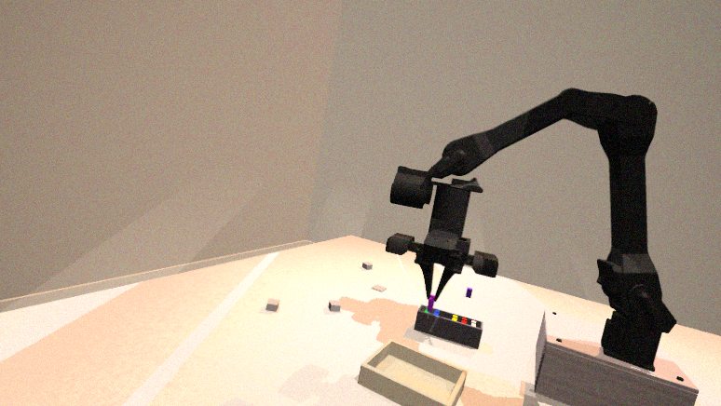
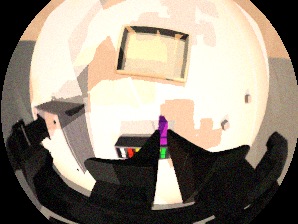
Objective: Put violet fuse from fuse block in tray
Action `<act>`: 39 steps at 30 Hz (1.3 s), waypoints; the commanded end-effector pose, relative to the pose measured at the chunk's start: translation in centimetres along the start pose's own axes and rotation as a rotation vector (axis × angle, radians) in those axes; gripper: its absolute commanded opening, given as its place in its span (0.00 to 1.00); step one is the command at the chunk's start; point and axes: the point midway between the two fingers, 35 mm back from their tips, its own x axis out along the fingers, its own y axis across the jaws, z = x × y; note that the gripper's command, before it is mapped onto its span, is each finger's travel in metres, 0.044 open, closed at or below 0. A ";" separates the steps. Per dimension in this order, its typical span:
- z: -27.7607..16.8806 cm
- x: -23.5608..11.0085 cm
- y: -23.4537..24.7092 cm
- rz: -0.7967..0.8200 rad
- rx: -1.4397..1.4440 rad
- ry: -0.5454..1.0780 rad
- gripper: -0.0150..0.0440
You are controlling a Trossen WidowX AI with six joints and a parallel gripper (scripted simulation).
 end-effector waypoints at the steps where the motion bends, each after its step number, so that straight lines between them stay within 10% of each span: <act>1: 2.1 -0.1 -0.3 -0.002 0.002 -0.007 0.25; 19: 11.9 -0.2 0.7 -0.001 0.002 -0.015 0.25; 39: 12.1 2.5 0.6 -0.001 0.002 -0.015 0.25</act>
